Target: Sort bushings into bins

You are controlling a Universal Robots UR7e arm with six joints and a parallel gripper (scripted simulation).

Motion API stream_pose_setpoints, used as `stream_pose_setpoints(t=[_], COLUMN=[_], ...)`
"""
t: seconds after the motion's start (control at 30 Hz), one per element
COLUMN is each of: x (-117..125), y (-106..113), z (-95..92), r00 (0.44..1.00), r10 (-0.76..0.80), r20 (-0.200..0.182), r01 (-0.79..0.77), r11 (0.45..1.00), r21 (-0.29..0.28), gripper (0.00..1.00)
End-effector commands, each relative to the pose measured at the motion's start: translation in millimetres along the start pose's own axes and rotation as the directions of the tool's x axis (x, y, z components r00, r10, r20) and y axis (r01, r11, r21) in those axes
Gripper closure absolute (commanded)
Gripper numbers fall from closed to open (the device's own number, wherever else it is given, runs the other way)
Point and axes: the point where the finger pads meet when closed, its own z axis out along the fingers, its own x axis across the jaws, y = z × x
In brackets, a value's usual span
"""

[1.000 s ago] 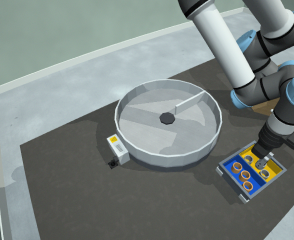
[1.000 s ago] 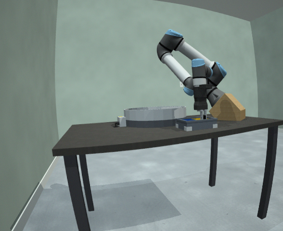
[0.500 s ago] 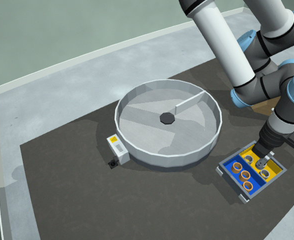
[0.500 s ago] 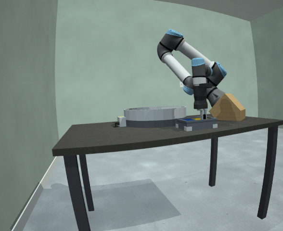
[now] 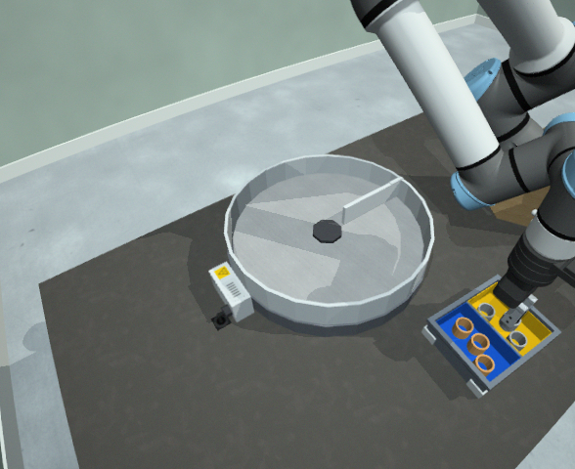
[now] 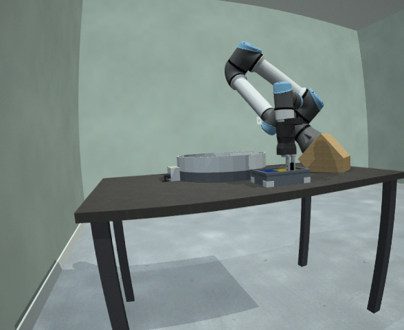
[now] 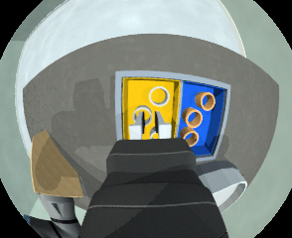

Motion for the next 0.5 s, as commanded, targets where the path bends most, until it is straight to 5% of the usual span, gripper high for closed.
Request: stream_pose_setpoints(t=[0.0, 0.33, 0.47], x=[0.2, 0.2, 0.2], y=[-0.1, -0.1, -0.1], z=[-2.1, -4.0, -35.8], r00=[1.0, 1.0, 1.0], r10=[0.0, 0.0, 0.0], r20=[-0.001, -0.001, -0.001], r01=[0.0, 0.0, 0.0], r11=[1.0, 1.0, 1.0], r21=[0.001, 0.001, 0.001], gripper=[0.58, 0.58, 0.58])
